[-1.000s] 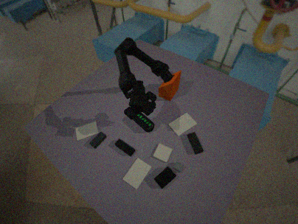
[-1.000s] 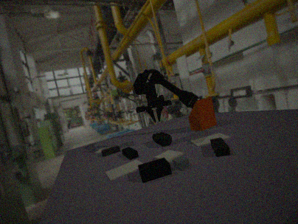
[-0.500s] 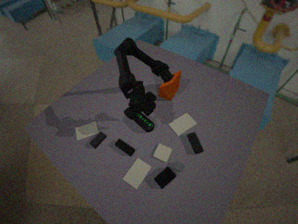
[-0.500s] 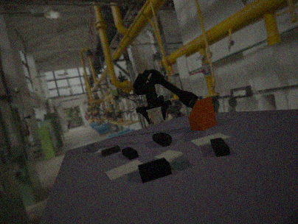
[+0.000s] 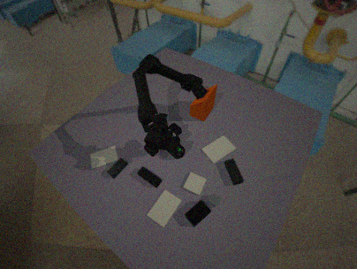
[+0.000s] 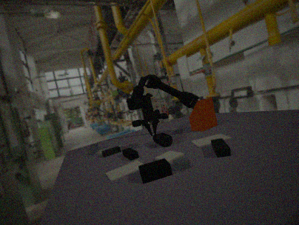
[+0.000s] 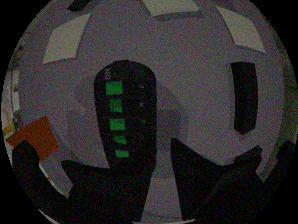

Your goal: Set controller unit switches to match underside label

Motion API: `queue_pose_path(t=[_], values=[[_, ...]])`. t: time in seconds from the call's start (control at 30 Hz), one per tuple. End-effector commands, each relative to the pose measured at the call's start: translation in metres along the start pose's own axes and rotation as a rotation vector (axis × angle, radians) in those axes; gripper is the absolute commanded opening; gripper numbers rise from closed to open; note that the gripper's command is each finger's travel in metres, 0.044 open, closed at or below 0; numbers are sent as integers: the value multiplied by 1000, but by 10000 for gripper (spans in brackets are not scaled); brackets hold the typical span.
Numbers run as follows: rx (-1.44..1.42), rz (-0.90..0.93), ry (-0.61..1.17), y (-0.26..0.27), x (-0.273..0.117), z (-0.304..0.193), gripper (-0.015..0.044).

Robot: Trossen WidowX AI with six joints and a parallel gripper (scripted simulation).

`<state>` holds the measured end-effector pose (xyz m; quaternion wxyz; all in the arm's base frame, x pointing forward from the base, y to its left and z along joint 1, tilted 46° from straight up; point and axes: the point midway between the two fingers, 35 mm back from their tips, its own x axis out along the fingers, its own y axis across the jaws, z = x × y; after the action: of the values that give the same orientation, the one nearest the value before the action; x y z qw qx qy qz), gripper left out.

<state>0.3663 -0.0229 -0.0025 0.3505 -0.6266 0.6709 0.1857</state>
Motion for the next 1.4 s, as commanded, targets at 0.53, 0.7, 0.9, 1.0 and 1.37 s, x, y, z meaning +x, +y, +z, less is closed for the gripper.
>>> queue_pose_path(t=[0.53,0.7,0.9,1.0,1.37], values=[[1,-2,-1,-2,1,0,0],[1,-2,-1,-2,1,0,0],[1,-1,-3,-1,-47,1,131],[1,-1,-3,-1,-50,1,210],[1,-1,-3,-1,-50,1,26]])
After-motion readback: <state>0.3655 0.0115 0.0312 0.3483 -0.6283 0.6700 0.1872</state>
